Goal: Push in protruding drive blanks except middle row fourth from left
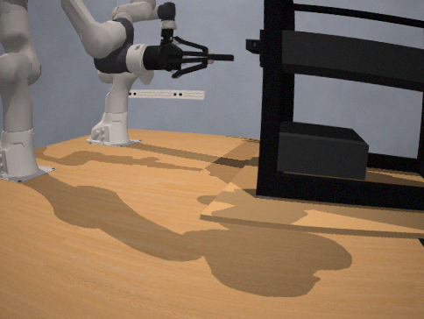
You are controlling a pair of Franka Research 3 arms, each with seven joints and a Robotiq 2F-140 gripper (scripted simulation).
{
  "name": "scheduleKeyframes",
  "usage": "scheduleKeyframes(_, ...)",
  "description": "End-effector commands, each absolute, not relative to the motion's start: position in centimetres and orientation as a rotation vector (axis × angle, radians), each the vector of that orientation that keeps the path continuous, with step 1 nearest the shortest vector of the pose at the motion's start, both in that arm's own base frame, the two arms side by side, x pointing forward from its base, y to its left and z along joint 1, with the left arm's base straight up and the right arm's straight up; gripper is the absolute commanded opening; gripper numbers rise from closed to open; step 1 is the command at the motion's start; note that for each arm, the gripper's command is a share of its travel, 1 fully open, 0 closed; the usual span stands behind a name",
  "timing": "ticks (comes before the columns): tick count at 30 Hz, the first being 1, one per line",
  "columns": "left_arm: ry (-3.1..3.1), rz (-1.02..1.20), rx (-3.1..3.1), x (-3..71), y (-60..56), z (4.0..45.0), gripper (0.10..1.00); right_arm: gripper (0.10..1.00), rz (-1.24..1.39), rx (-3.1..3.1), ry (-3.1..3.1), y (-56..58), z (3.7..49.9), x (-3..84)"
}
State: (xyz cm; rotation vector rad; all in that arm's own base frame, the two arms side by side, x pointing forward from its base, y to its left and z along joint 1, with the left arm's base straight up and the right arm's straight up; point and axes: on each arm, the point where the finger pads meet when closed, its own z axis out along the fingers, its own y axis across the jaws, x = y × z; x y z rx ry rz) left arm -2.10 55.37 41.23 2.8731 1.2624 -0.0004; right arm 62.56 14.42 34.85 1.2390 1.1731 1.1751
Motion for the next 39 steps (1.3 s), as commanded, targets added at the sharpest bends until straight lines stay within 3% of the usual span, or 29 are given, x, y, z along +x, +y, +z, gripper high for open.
scheduleKeyframes(1, 1.261, 0.0, 2.878, -2.2, 55.4, 41.3, 1.0, 0.099, 1.169, 1.234, 1.169, 14.3, 35.0, 62.5)
scheduleKeyframes(39, 1.261, 0.0, 2.878, -2.2, 55.4, 41.3, 1.0, 0.099, 1.169, 1.234, 1.169, 16.8, 35.1, 62.6)
